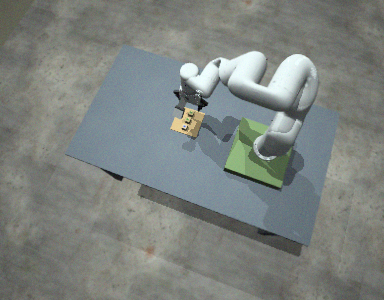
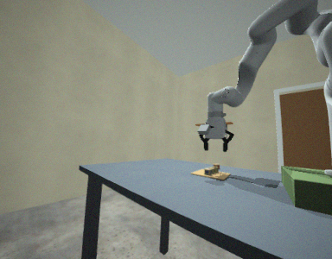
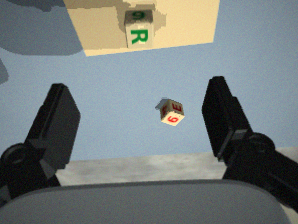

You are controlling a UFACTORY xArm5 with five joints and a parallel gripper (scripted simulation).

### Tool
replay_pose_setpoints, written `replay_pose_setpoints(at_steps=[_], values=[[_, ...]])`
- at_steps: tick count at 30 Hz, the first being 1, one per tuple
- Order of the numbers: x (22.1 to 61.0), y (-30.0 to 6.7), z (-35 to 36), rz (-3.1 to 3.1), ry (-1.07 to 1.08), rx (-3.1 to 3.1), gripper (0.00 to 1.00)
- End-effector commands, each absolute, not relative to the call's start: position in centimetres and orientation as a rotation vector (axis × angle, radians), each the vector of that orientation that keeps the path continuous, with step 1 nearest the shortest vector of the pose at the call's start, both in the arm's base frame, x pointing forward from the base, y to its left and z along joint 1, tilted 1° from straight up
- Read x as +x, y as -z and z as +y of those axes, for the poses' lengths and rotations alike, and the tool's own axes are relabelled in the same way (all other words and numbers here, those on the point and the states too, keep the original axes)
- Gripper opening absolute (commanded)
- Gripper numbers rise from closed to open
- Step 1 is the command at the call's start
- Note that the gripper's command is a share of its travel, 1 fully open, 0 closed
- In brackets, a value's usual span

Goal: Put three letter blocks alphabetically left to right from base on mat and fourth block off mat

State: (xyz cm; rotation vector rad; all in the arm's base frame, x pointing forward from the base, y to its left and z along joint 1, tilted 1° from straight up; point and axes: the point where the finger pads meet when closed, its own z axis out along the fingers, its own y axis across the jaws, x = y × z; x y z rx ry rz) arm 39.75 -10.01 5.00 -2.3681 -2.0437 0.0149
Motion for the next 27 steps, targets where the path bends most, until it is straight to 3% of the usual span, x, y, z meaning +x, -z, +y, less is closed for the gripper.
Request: replay_pose_setpoints(at_steps=[1, 12, 27], values=[[39.9, -5.1, -10.0, -2.046, -0.012, -2.37, 1.0], [39.9, -5.8, -10.1, -2.046, -0.012, -2.37, 1.0], [39.9, -11.7, -10.1, -2.046, -0.012, -2.37, 1.0]])
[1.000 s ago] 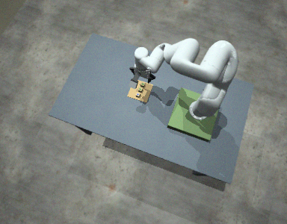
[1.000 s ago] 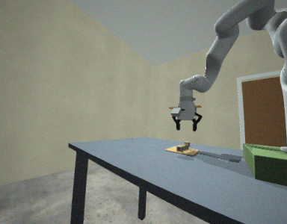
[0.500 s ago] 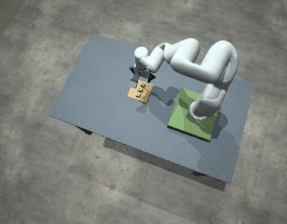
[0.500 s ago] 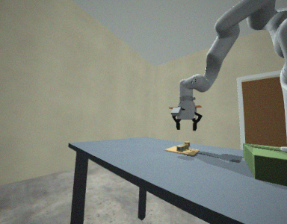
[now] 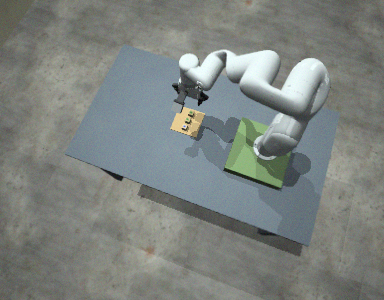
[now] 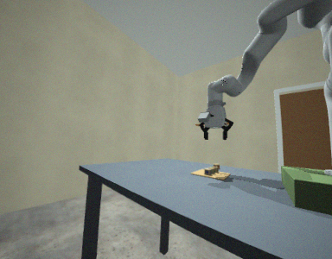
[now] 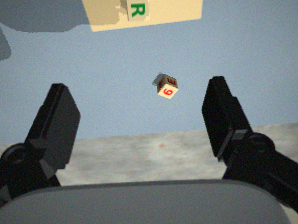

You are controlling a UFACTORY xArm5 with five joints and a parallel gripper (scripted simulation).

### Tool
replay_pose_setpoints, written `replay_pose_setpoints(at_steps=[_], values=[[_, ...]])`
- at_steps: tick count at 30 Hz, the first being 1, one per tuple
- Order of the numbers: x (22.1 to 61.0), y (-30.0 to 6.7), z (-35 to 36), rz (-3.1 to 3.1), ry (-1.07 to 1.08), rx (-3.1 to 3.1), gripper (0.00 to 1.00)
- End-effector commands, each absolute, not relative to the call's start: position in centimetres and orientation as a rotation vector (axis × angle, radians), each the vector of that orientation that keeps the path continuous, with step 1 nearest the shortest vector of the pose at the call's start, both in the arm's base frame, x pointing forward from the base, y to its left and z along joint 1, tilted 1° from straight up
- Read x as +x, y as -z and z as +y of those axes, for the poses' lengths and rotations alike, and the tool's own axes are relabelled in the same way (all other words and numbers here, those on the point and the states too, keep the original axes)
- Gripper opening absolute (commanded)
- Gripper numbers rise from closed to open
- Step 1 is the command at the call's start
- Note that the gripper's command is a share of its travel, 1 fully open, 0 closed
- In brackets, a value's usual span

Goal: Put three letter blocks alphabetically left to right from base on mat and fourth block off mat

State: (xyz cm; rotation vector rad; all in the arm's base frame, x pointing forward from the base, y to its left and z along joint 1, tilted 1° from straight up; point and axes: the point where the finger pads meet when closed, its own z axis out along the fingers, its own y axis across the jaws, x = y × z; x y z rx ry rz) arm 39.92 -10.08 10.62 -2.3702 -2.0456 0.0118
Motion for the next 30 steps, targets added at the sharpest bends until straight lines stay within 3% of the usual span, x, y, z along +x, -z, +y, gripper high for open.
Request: replay_pose_setpoints(at_steps=[1, 30], values=[[39.9, -12.0, -10.1, -2.046, -0.012, -2.37, 1.0], [40.0, -13.4, -10.1, -2.046, -0.012, -2.37, 1.0]])
